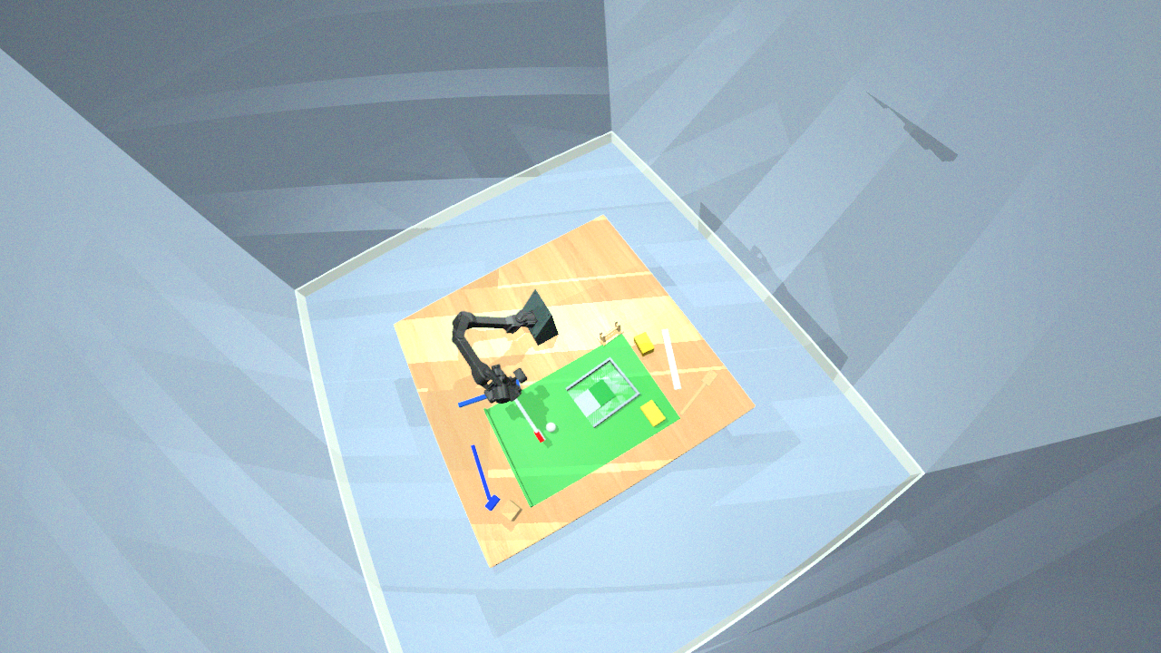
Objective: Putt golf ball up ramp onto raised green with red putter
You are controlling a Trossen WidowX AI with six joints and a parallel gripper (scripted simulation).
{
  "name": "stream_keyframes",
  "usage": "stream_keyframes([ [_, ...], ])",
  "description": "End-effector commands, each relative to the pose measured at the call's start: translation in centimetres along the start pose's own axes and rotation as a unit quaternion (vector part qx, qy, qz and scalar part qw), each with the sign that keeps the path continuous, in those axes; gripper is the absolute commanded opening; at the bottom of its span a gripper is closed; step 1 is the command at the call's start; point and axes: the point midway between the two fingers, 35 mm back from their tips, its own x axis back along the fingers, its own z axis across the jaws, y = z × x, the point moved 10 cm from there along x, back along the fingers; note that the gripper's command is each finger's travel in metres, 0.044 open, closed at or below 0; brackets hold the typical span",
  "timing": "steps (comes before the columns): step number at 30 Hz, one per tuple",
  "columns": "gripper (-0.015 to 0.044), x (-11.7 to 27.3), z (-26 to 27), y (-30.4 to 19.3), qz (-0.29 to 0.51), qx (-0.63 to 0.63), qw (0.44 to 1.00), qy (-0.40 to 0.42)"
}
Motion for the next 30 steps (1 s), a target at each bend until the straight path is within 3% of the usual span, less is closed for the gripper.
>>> stream_keyframes([
  [1, 0.0, -0.4, -0.1, -0.1, -0.005, -0.002, 1.0, 0.001],
  [30, 0.0, -1.4, -2.7, -0.2, 0.0, -0.004, 1.0, -0.003],
])
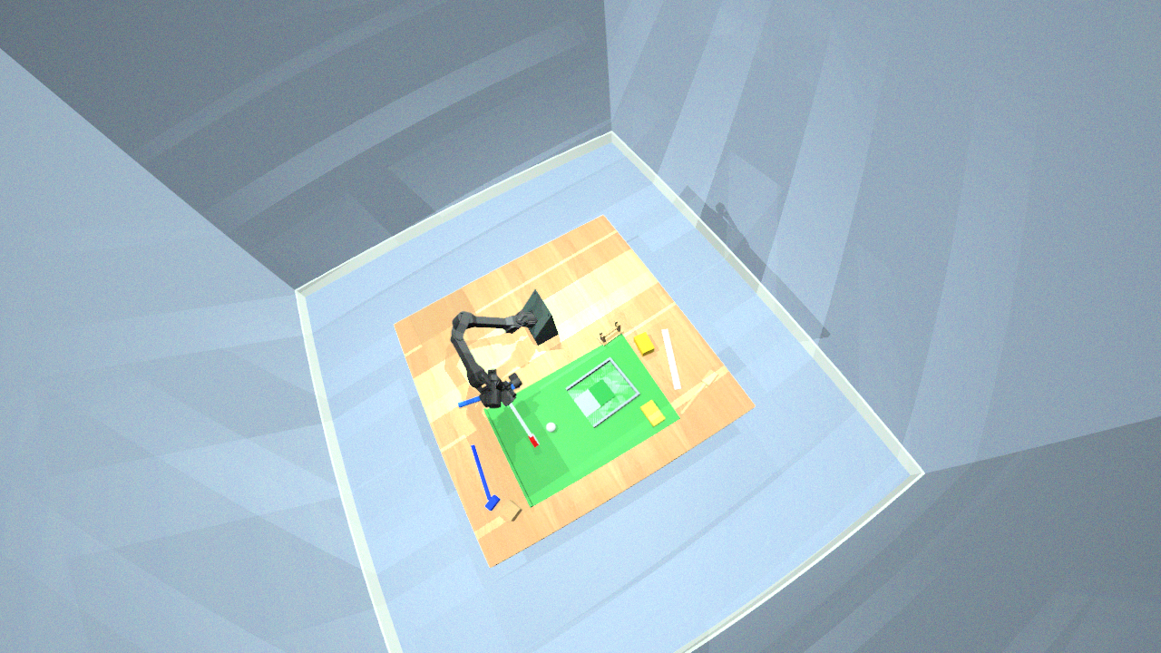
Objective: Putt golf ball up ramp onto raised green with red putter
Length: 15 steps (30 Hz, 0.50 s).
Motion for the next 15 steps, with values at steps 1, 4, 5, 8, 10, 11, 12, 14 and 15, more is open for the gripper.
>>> stream_keyframes([
  [1, 0.0, 0.0, 0.3, 0.1, 0.0, 0.002, 1.0, 0.001],
  [4, 0.0, 0.0, 3.6, 0.7, -0.002, 0.002, 1.0, 0.008],
  [5, 0.0, 0.0, 5.0, 0.8, -0.002, 0.002, 1.0, 0.009],
  [8, 0.0, 0.0, 9.1, 0.8, -0.002, 0.003, 1.0, 0.011],
  [10, 0.0, 0.1, 11.8, 0.4, -0.003, 0.004, 1.0, 0.009],
  [11, 0.0, 0.1, 12.8, 0.1, -0.003, 0.004, 1.0, 0.008],
  [12, 0.0, 0.1, 13.4, 0.0, -0.004, 0.005, 1.0, 0.007],
  [14, 0.0, 0.1, 13.6, -0.1, -0.004, 0.005, 1.0, 0.006],
  [15, 0.0, 0.2, 13.6, -0.1, -0.004, 0.005, 1.0, 0.006],
])
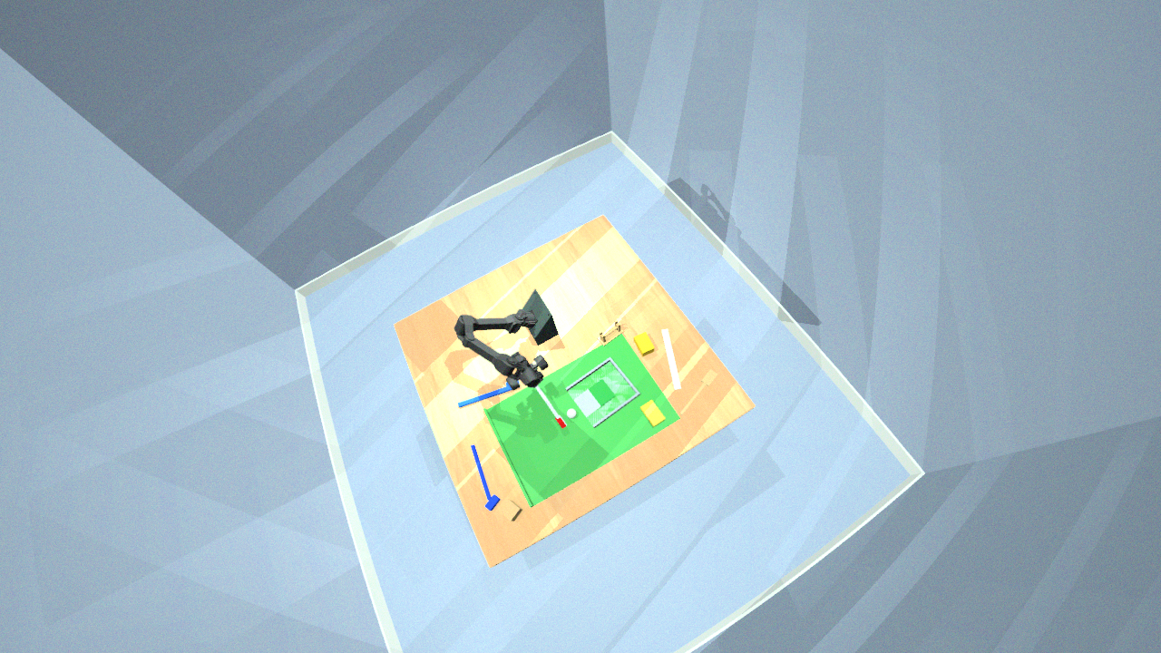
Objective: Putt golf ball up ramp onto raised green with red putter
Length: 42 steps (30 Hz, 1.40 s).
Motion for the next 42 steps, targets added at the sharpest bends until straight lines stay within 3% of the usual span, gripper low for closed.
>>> stream_keyframes([
  [1, 0.0, 0.3, 0.4, 0.0, -0.002, -0.009, 1.0, -0.006],
  [13, 0.0, 5.9, 0.4, 0.0, -0.002, -0.008, 1.0, -0.005],
  [42, 0.0, 5.3, 0.4, 0.0, -0.003, -0.009, 1.0, -0.006],
])
